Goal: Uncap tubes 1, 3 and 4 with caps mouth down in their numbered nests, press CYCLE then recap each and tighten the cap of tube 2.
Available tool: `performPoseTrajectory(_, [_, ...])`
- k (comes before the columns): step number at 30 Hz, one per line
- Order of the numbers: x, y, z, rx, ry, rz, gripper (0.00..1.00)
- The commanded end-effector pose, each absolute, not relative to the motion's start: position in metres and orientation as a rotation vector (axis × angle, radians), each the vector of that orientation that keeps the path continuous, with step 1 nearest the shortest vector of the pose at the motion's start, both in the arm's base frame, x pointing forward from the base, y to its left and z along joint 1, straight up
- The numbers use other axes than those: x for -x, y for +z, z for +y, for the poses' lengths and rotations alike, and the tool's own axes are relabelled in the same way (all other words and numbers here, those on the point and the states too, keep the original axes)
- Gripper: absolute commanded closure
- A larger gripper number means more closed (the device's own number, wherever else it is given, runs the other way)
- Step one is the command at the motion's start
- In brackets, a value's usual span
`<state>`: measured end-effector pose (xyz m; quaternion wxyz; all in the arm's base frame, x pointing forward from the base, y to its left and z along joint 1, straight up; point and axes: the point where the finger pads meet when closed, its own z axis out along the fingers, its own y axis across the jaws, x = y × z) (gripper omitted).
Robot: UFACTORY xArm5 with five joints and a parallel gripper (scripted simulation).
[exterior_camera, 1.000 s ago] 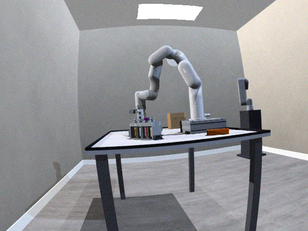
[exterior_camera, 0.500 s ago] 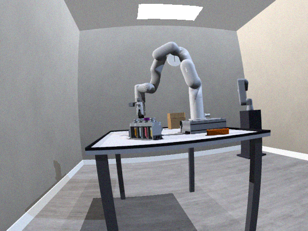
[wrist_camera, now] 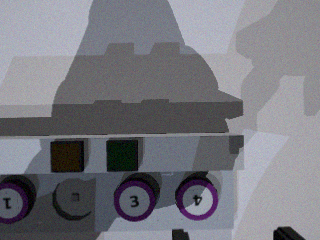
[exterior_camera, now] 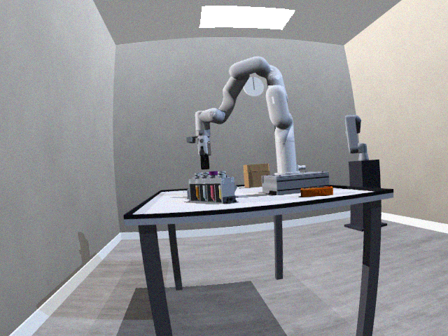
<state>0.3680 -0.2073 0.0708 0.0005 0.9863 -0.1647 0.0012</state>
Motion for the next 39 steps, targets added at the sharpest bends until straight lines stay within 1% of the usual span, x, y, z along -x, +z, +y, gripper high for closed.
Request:
performPoseTrajectory(1, [-0.368, 0.091, -0.207, -3.103, 0.009, -0.518, 0.54])
performPoseTrajectory(7, [-0.368, 0.091, -0.207, -3.103, 0.009, -0.518, 0.54])
performPoseTrajectory(8, [-0.365, 0.090, -0.200, -3.079, 0.009, -0.647, 1.00])
performPoseTrajectory(11, [-0.357, 0.085, -0.178, -2.992, 0.007, -0.976, 1.00])
performPoseTrajectory(18, [-0.349, 0.080, -0.156, -2.855, 0.005, -1.327, 1.00])
performPoseTrajectory(20, [-0.349, 0.080, -0.156, -2.855, 0.005, -1.327, 1.00])
performPoseTrajectory(22, [-0.345, 0.077, -0.143, -2.752, 0.004, -1.528, 1.00])
performPoseTrajectory(35, [-0.329, 0.067, -0.099, -2.314, 0.001, -2.135, 1.00])
performPoseTrajectory(37, [-0.329, 0.067, -0.099, -2.314, 0.001, -2.135, 1.00])
performPoseTrajectory(39, [-0.323, 0.063, -0.083, -2.202, 0.002, -2.252, 1.00])
